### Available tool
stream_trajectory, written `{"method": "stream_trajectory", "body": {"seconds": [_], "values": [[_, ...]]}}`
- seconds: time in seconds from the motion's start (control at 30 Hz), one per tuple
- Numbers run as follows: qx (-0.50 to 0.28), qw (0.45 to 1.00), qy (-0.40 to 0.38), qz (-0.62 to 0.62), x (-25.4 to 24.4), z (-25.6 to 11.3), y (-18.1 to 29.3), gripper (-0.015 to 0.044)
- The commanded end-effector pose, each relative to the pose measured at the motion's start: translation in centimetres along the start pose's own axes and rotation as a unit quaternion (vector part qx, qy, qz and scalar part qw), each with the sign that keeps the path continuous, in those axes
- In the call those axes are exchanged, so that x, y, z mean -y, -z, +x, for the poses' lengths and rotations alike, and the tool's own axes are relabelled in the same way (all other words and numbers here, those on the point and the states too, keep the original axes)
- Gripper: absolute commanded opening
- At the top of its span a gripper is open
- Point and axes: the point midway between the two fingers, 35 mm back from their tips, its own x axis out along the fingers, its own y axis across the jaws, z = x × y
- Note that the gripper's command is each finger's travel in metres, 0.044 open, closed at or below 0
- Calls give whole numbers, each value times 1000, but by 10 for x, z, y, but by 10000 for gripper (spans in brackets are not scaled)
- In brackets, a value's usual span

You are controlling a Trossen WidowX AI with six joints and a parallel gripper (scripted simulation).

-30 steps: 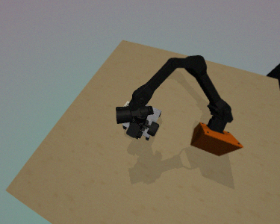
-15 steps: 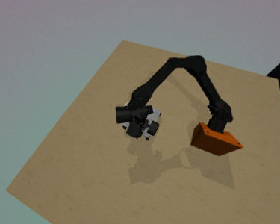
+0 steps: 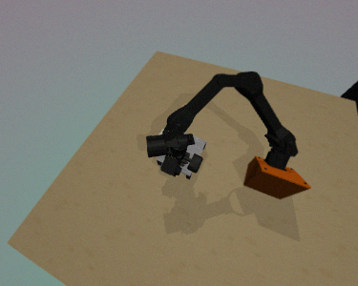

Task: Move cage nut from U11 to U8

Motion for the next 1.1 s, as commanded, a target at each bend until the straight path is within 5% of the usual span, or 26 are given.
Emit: {"method": "stream_trajectory", "body": {"seconds": [0.0, 1.07], "values": [[1, 1000, -3, 1, -1, 1, -1, 26], [0, 1000, -20, 0, 1, 1, -1, 26]]}}
